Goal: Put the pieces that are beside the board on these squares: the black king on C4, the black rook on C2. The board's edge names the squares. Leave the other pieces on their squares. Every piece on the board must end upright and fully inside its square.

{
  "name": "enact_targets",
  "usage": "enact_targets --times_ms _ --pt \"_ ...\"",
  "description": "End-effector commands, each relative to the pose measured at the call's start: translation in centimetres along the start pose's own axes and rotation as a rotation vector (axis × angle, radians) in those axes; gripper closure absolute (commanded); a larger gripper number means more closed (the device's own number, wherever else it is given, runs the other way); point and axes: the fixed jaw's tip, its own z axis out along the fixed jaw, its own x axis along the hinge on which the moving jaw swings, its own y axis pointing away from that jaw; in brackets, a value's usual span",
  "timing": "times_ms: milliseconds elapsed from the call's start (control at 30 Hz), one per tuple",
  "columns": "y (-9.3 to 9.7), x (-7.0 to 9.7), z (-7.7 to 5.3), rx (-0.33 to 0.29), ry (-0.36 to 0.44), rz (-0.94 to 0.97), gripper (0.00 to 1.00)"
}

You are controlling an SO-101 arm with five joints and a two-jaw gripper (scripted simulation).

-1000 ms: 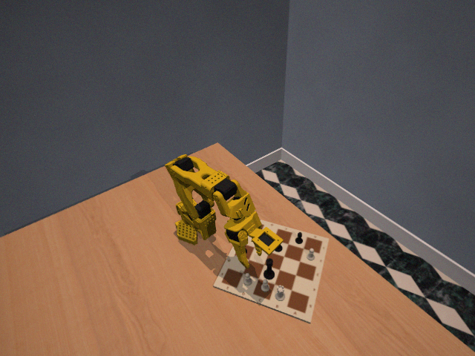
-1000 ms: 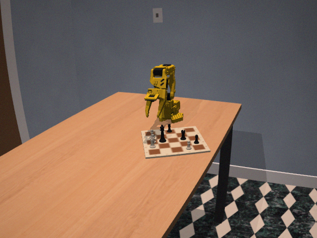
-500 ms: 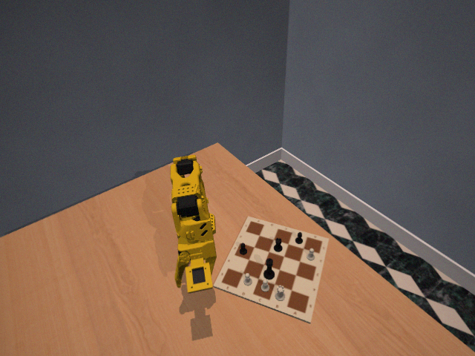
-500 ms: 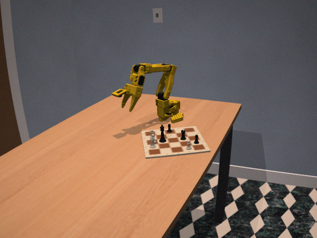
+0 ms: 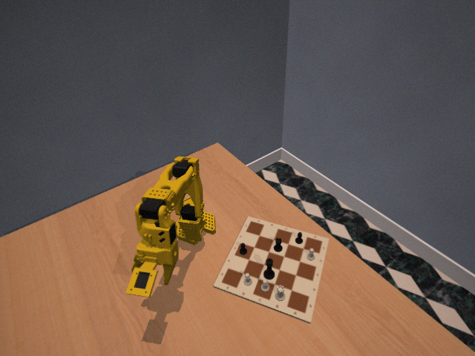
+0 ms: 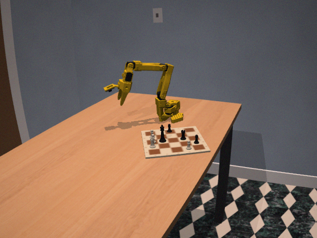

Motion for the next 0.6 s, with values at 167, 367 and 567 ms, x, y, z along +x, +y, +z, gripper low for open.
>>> enact_targets --times_ms 167,367,567 --pt "-1.16 -0.07 -0.10 0.015 0.011 0.044 0.60" --pt "-1.18 -0.07 -0.10 0.016 0.011 0.044 0.60" --pt "-1.18 -0.07 -0.10 0.016 0.011 0.044 0.60"
